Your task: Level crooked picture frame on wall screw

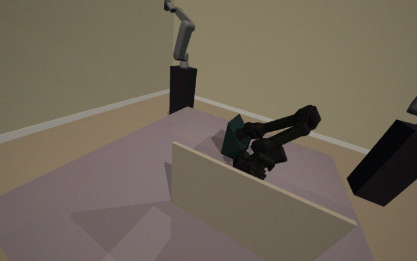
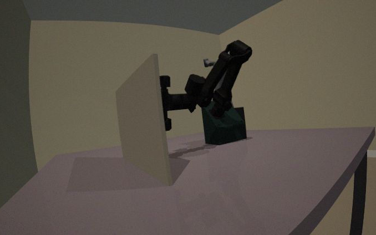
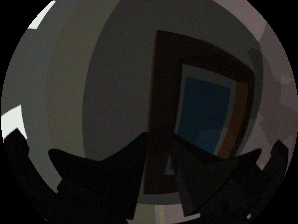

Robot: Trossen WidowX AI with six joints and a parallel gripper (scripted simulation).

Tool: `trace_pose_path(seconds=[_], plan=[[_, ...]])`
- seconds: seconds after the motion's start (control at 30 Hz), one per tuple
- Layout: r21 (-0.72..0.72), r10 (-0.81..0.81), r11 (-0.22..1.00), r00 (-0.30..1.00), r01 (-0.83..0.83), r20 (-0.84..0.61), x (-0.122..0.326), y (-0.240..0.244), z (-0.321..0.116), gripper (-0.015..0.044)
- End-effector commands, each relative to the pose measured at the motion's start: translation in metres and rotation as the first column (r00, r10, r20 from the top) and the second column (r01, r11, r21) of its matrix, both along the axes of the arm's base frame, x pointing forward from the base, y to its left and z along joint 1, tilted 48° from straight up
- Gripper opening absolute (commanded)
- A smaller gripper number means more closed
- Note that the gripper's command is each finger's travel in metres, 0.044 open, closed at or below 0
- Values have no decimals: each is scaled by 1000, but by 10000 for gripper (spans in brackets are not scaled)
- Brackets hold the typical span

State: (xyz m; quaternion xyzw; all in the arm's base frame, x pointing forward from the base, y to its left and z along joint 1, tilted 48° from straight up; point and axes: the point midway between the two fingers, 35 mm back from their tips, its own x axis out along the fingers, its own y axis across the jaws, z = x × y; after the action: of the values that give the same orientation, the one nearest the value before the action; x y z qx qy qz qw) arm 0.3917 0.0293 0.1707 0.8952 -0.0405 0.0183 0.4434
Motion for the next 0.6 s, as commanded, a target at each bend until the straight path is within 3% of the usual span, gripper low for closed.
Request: trace_pose_path(seconds=[0.0,0.57], plan=[[4,2,1000,1000,-2,1,1,0,0,0],[3,2,1000,1000,-2,1,0,-3,4,0]])
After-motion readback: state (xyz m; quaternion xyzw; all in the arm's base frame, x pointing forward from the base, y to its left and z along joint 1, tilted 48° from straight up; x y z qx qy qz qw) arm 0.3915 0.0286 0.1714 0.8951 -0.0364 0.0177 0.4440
